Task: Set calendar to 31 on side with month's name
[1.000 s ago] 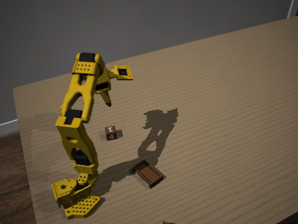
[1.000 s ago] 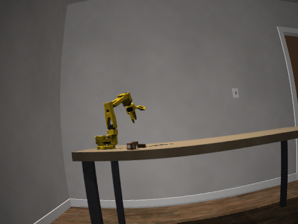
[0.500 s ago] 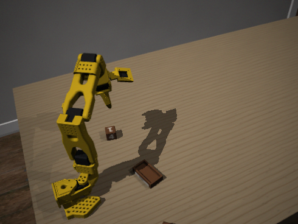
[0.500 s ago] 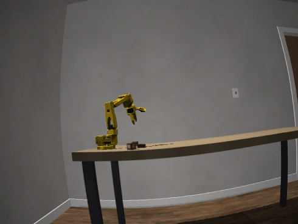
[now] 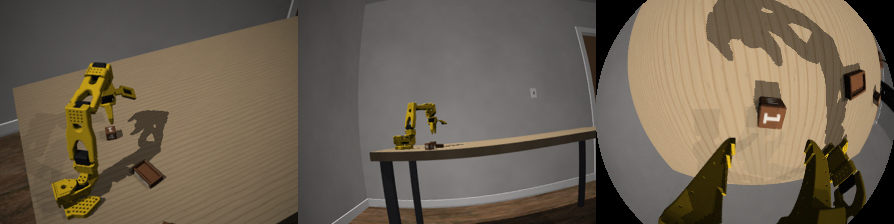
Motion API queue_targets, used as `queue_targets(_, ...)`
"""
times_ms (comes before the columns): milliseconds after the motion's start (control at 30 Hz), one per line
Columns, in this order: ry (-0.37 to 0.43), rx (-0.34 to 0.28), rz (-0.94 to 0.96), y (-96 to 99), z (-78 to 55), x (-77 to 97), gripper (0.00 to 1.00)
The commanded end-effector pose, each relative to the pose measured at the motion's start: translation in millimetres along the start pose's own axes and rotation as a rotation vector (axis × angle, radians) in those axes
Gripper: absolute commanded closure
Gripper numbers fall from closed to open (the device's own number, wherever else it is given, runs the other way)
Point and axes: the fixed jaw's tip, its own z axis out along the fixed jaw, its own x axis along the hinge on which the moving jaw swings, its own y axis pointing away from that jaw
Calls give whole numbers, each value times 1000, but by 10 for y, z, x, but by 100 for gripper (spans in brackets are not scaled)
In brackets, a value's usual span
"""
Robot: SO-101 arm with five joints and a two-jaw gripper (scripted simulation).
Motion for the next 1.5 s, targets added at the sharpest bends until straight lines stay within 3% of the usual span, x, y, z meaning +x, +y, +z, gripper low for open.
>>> queue_targets(0,11,22,2,29,89,12,65)
queue_targets(200,28,62,2,-1,178,25,65)
queue_targets(1033,29,63,4,11,176,66,65)
queue_targets(1467,29,63,4,13,270,66,65)
